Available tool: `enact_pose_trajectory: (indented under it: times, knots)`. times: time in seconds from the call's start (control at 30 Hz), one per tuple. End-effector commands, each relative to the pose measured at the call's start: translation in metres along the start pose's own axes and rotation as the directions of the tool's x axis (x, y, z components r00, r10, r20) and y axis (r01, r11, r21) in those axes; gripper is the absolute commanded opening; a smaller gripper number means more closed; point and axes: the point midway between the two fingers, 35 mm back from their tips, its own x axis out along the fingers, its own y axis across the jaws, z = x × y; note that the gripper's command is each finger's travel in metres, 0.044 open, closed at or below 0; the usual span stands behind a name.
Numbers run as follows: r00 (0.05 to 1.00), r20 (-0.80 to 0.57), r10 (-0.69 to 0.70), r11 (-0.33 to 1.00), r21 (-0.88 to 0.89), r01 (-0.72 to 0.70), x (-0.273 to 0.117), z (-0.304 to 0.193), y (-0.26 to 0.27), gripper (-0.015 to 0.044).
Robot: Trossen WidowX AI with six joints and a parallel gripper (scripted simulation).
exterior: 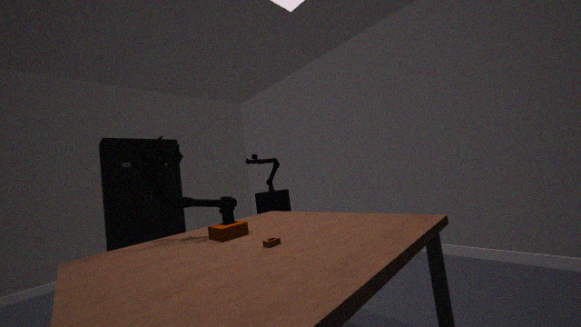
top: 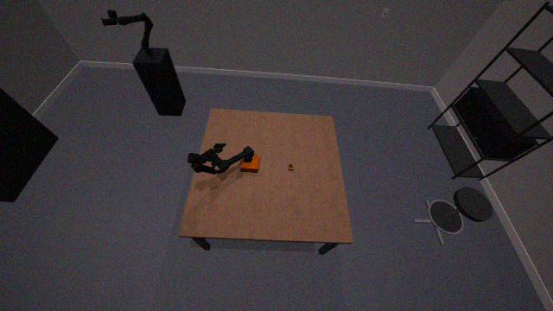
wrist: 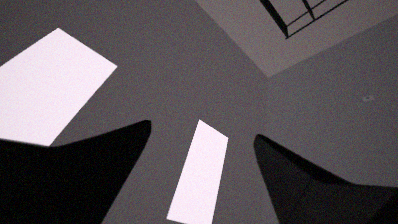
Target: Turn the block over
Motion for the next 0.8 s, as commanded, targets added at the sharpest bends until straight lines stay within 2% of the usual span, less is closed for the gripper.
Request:
enact_pose_trajectory:
  times: [0.0,0.2,0.33,0.53,0.77]
  knots:
    - [1.000,0.005,-0.005,1.000,-0.007,0.005,0.003,-0.001,-0.001,0.0426]
    - [0.982,0.146,-0.123,0.964,-0.216,0.153,0.077,-0.030,-0.038,0.0440]
    - [0.955,0.228,-0.190,0.886,-0.379,0.267,0.122,-0.042,-0.066,0.0440]
    - [0.872,0.389,-0.297,0.646,-0.591,0.484,0.202,-0.043,-0.123,0.0440]
    - [0.722,0.574,-0.388,0.277,-0.674,0.685,0.282,-0.007,-0.192,0.0440]
